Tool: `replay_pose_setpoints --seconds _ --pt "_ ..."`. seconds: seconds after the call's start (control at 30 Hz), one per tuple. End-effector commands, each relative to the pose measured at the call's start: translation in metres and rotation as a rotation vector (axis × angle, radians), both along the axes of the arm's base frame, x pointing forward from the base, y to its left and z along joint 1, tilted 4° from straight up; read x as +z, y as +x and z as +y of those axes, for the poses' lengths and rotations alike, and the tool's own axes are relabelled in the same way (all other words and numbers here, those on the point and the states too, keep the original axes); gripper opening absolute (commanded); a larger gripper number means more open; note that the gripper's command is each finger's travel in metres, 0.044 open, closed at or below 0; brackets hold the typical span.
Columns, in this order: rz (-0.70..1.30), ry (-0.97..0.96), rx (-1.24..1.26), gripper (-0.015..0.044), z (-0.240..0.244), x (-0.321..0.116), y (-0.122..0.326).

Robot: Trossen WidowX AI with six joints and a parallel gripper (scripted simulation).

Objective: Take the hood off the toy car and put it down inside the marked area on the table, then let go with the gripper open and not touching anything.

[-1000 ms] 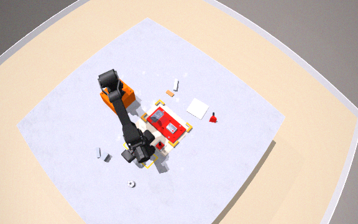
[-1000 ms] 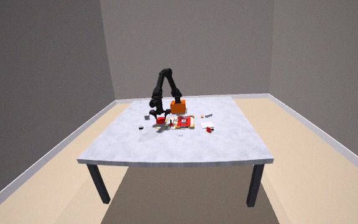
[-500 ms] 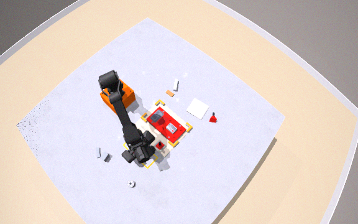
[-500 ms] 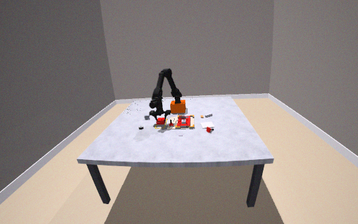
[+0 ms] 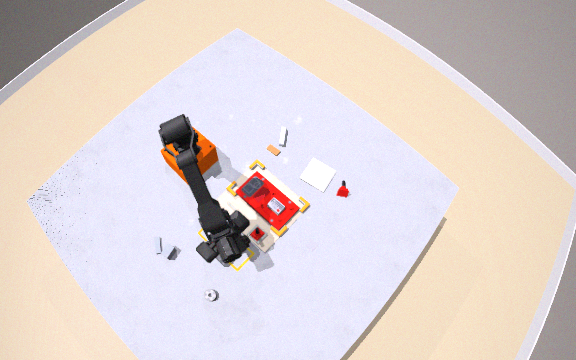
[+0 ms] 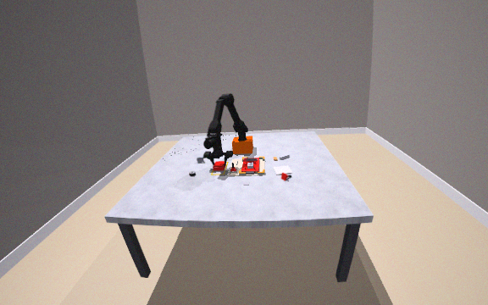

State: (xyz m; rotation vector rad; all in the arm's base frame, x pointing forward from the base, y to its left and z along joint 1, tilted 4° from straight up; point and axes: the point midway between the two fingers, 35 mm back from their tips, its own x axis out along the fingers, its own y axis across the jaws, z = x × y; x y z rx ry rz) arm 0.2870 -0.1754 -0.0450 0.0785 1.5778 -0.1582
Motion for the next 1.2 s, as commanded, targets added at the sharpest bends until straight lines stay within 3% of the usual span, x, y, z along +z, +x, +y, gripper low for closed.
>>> replay_pose_setpoints --seconds 0.0,0.27,0.83,1.17 --pt "0.009 -0.001 0.006 0.0 0.0 -0.004 -0.002" --pt "0.009 -0.001 0.006 0.0 0.0 -0.006 -0.003" --pt "0.002 0.001 0.0 0.044 0.0 -0.004 -0.001" --pt "0.016 0.003 -0.001 0.044 0.003 0.069 0.002"
